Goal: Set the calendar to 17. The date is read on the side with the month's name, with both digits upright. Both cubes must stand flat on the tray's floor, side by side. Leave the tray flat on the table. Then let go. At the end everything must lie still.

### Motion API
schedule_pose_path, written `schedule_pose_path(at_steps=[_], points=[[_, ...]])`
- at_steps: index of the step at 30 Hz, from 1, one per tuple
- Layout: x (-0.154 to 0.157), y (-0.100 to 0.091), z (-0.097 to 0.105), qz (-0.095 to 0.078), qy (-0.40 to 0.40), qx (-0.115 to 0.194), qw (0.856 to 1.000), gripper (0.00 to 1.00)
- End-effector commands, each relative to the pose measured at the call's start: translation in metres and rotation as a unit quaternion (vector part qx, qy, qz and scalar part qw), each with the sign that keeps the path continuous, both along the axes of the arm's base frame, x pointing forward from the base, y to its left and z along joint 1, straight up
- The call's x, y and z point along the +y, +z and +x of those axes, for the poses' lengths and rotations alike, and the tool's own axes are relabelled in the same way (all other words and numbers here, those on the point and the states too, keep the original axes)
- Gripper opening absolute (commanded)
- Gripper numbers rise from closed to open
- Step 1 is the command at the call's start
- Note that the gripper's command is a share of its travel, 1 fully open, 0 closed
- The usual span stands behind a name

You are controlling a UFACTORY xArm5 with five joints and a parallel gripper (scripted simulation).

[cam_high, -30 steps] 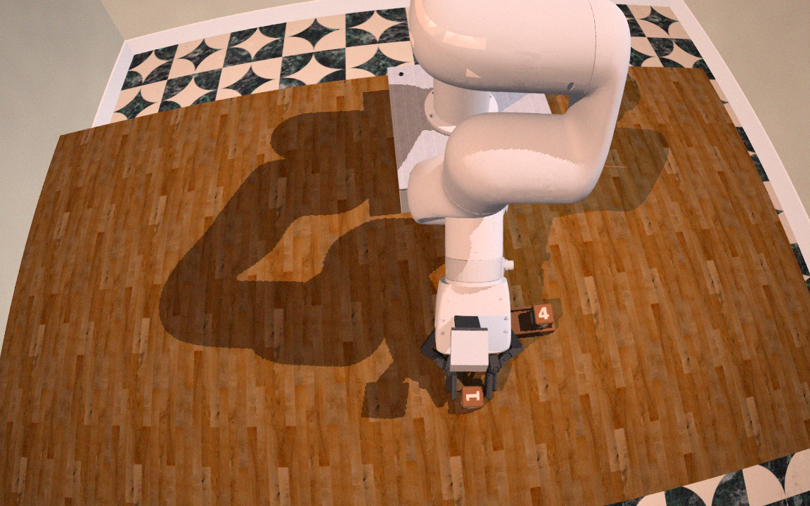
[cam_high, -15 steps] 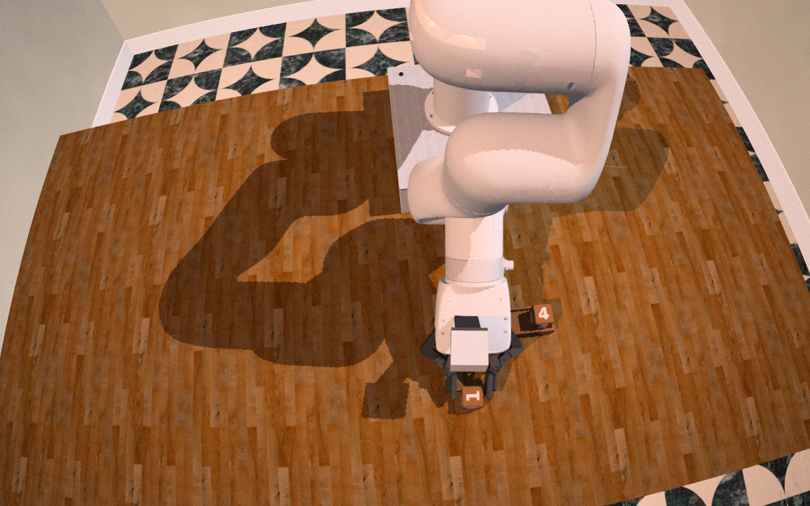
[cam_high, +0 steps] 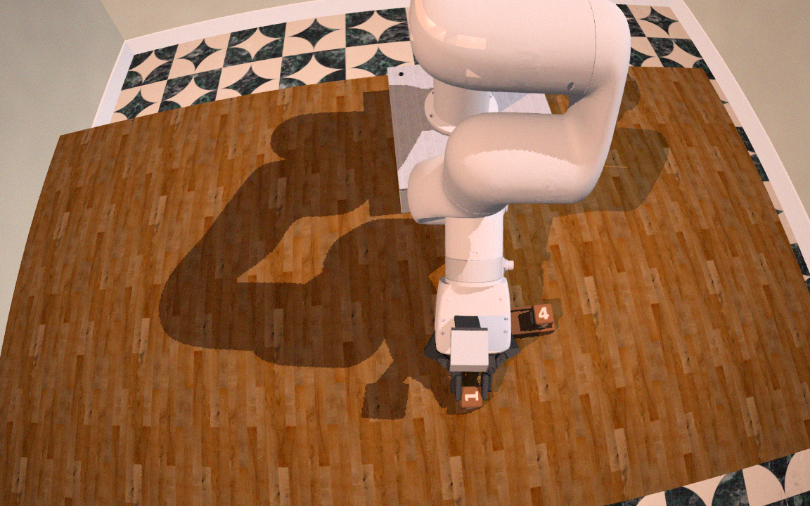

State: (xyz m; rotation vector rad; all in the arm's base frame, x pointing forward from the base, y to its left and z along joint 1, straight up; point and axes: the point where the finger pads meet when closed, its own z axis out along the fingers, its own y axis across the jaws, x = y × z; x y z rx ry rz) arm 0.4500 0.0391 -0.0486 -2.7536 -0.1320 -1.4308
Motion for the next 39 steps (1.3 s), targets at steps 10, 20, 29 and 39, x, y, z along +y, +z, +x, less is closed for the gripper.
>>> schedule_pose_path(at_steps=[10, 20, 29, 39], points=[[0.0, 0.001, 0.0, 0.0, 0.0, -0.001, 1.0, 0.27], [0.0, 0.001, 0.0, 0.0, 0.0, -0.001, 1.0, 0.27], [0.0, 0.013, 0.0, 0.0, 0.0, -0.001, 1.0, 0.27], [0.0, 0.045, 0.0, 0.0, 0.0, -0.001, 1.0, 0.27]])
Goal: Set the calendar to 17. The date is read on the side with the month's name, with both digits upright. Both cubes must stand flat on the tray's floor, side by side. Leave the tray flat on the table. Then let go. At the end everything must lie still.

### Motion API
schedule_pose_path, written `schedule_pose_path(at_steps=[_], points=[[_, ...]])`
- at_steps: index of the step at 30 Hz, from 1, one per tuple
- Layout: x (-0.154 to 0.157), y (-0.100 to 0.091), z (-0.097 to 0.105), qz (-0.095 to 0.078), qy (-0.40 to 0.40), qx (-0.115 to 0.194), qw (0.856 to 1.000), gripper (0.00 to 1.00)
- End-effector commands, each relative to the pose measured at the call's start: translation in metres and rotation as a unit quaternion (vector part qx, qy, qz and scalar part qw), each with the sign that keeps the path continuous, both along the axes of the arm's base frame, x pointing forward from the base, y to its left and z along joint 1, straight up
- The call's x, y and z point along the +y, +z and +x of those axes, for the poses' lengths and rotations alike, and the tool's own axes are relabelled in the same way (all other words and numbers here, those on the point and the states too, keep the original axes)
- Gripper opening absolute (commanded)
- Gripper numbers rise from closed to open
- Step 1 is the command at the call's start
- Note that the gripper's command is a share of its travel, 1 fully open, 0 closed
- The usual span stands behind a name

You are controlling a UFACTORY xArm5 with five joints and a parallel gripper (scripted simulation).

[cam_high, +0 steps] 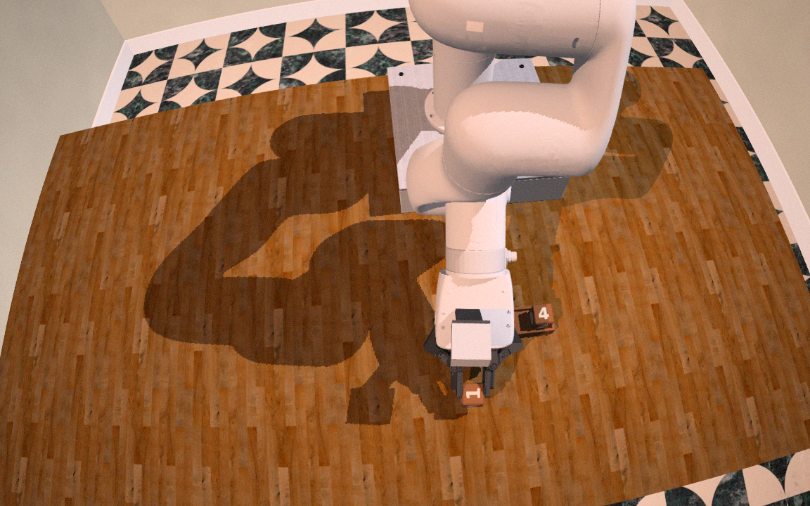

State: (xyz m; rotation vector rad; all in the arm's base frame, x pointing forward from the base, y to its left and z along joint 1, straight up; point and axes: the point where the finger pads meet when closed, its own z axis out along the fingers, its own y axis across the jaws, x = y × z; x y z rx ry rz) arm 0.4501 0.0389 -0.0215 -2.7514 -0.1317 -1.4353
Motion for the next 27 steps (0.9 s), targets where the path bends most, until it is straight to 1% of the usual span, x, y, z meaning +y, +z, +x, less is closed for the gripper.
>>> schedule_pose_path(at_steps=[1, 5, 9, 22, 24, 27], points=[[0.0, 0.022, 0.0, 0.0, 0.0, 0.0, 1.0, 0.27], [0.0, 0.034, 0.0, 0.0, 0.0, 0.0, 1.0, 0.27], [0.0, 0.041, 0.0, 0.0, 0.0, 0.0, 1.0, 0.27], [0.0, 0.042, 0.0, 0.0, 0.0, 0.001, 1.0, 0.27], [0.0, 0.042, 0.001, 0.0, 0.0, 0.007, 1.0, 0.27], [0.0, 0.043, 0.002, -0.003, 0.0, 0.033, 0.999, 0.27]])
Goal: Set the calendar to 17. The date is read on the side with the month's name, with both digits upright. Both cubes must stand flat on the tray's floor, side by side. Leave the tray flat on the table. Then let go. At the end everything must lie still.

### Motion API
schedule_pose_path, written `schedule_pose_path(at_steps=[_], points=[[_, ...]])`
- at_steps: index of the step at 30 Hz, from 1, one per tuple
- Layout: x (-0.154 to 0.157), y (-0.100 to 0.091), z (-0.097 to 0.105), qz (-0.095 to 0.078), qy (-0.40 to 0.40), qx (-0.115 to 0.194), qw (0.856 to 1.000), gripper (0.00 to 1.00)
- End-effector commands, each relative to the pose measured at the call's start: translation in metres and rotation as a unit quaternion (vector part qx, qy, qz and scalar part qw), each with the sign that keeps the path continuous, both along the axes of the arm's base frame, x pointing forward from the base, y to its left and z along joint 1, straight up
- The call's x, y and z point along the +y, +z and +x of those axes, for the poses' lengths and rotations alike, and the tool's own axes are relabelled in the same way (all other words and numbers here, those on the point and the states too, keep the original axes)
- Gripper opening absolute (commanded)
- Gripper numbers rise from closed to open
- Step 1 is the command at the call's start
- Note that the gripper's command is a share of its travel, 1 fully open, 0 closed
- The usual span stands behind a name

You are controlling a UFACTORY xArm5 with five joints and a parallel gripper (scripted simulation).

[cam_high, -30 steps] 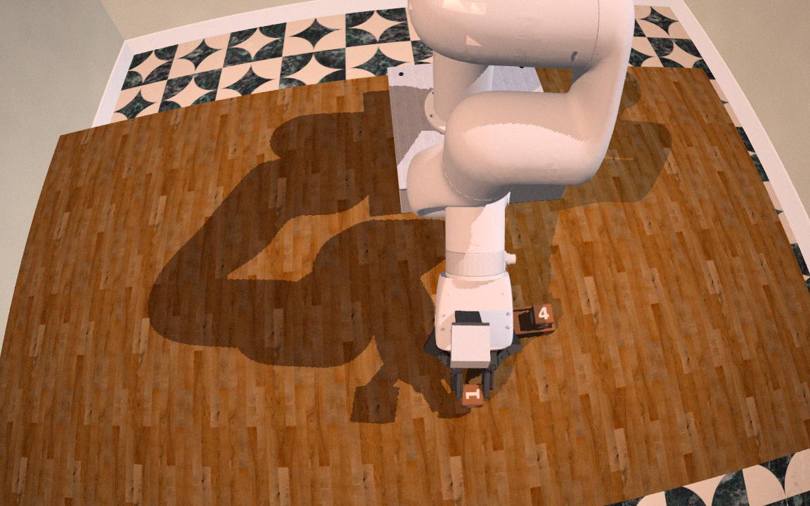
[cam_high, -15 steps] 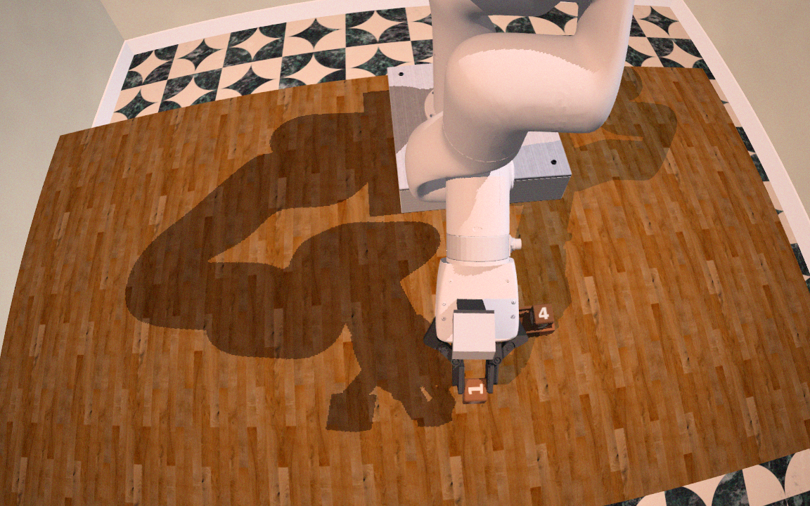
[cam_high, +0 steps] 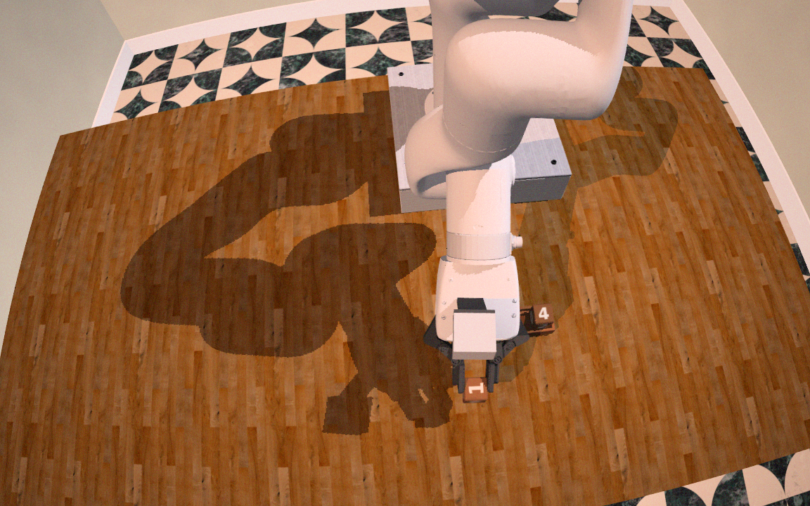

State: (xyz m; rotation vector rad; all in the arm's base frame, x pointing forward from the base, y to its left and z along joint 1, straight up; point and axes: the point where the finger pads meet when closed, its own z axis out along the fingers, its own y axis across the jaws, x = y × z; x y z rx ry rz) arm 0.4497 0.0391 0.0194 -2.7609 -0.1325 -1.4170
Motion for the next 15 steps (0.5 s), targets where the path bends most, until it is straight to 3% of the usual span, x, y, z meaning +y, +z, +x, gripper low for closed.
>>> schedule_pose_path(at_steps=[1, 11, 15], points=[[0.0, 0.0026, 0.0026, -0.003, 0.0, 0.036, 0.999, 0.27], [-0.0002, 0.0038, 0.0025, -0.006, 0.0, 0.064, 0.998, 0.27], [-0.0001, 0.0049, 0.0044, -0.008, 0.0, 0.096, 0.995, 0.27]])
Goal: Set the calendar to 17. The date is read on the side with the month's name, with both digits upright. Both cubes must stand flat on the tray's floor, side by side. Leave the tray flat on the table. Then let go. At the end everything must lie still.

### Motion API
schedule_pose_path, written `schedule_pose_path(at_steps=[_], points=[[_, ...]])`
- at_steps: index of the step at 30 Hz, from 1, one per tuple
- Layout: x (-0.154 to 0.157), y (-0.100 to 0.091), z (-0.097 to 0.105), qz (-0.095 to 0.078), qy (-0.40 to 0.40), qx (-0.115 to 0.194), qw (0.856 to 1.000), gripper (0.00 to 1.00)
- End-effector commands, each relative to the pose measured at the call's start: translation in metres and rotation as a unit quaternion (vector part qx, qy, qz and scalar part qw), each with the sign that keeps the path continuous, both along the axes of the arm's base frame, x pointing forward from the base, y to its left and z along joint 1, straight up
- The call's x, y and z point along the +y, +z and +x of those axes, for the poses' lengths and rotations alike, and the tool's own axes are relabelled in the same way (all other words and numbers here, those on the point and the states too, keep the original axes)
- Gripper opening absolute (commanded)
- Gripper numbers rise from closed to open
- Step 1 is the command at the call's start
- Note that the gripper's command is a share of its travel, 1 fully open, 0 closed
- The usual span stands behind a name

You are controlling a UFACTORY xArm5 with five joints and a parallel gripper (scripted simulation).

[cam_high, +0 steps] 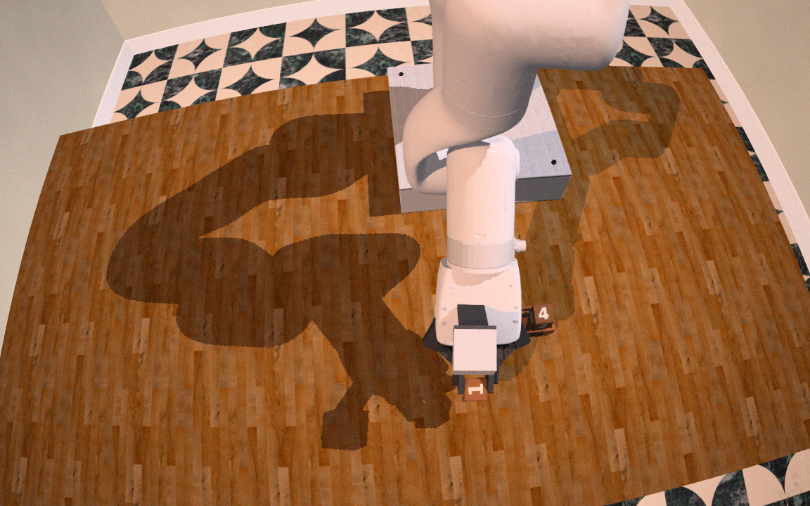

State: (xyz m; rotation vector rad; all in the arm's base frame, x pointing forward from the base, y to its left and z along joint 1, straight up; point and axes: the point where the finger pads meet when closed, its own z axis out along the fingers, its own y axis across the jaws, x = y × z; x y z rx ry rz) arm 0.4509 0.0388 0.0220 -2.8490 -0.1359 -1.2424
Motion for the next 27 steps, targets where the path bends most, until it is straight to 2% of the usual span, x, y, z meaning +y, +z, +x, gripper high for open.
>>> schedule_pose_path(at_steps=[1, 4, 10, 16, 23, 27], points=[[0.0002, 0.0028, 0.0034, -0.004, 0.0, 0.042, 0.999, 0.27], [0.0002, 0.0041, 0.0032, -0.005, 0.0, 0.06, 0.998, 0.27], [0.0002, 0.0042, 0.0034, -0.005, 0.0, 0.064, 0.998, 0.27], [0.0005, 0.0052, 0.0057, -0.007, -0.003, 0.112, 0.994, 0.27], [0.0006, 0.0052, 0.0061, -0.007, -0.004, 0.12, 0.993, 0.27], [0.0008, 0.0048, 0.008, -0.01, -0.004, 0.153, 0.988, 0.27]])
